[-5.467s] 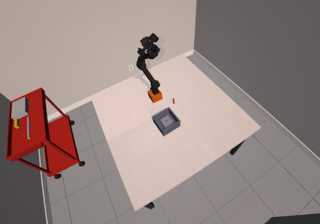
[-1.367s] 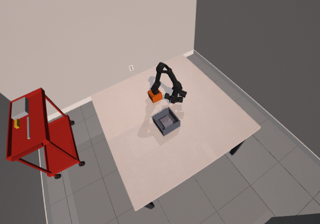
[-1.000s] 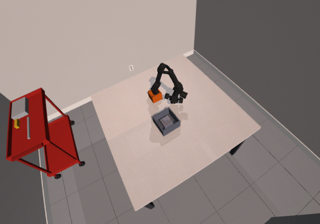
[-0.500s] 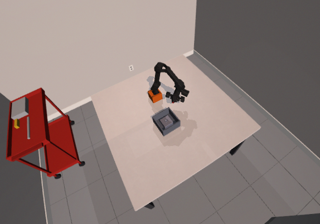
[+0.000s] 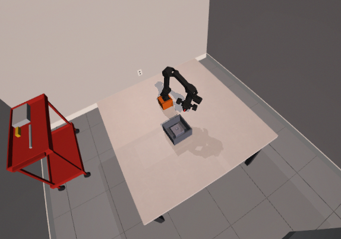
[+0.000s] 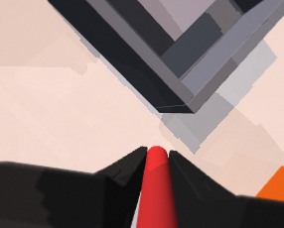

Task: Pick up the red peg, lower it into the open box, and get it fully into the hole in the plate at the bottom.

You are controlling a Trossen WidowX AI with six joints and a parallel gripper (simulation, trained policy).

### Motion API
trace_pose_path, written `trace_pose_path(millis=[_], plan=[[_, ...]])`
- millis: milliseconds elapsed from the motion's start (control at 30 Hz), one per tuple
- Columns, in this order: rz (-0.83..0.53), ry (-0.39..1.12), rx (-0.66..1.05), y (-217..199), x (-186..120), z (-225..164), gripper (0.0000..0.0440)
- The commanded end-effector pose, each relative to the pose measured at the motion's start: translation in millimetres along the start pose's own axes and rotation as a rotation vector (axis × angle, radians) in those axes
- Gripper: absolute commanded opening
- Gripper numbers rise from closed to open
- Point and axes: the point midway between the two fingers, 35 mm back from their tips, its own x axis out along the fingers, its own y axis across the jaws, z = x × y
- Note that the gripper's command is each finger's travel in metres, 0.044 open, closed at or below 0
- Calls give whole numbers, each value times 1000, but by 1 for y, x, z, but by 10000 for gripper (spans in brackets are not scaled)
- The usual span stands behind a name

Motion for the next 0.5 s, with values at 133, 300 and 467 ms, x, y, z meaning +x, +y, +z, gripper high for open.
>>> trace_pose_path(millis=[133, 300, 467], plan=[[8, -22, 83, -2, -4, 38, 0], [14, -28, 129, -5, 0, 64, 0], [19, -29, 160, -8, 9, 90, 0]])
